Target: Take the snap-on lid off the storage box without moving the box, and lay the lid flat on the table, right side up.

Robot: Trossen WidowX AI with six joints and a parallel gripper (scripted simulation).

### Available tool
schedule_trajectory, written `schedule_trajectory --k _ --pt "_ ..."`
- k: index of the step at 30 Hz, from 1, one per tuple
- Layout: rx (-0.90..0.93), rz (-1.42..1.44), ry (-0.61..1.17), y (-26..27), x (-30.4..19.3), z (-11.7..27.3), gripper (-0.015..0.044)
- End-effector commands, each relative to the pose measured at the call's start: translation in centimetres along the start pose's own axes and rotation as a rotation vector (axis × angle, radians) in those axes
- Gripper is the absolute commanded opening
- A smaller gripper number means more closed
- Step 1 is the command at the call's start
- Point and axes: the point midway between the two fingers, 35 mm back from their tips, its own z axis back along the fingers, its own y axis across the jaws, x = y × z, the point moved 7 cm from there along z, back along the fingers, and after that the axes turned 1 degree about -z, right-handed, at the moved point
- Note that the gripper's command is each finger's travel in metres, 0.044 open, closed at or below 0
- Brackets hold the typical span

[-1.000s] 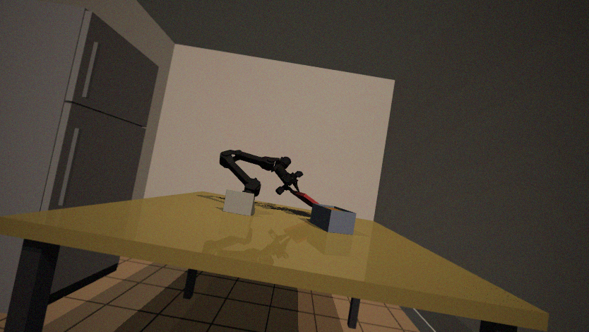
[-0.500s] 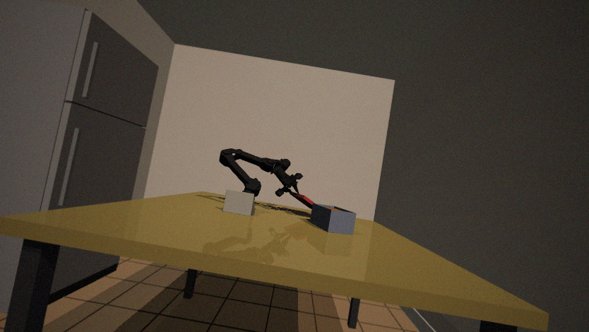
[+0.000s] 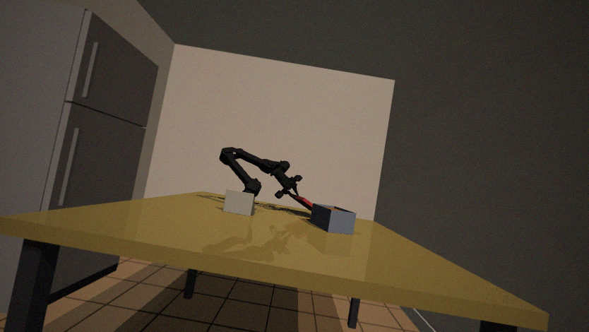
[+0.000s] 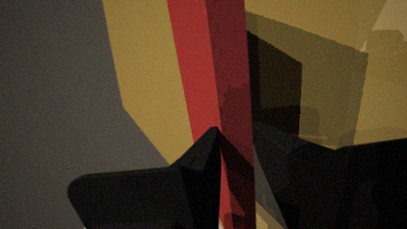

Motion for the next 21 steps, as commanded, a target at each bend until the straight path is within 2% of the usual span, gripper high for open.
schedule_trajectory --k 1,21 --pt "0.012 -0.004 -0.005 -0.1 0.0 -0.2 0.0000" --pt "0.013 -0.005 -0.004 -1.3 0.0 -1.2 0.0000"
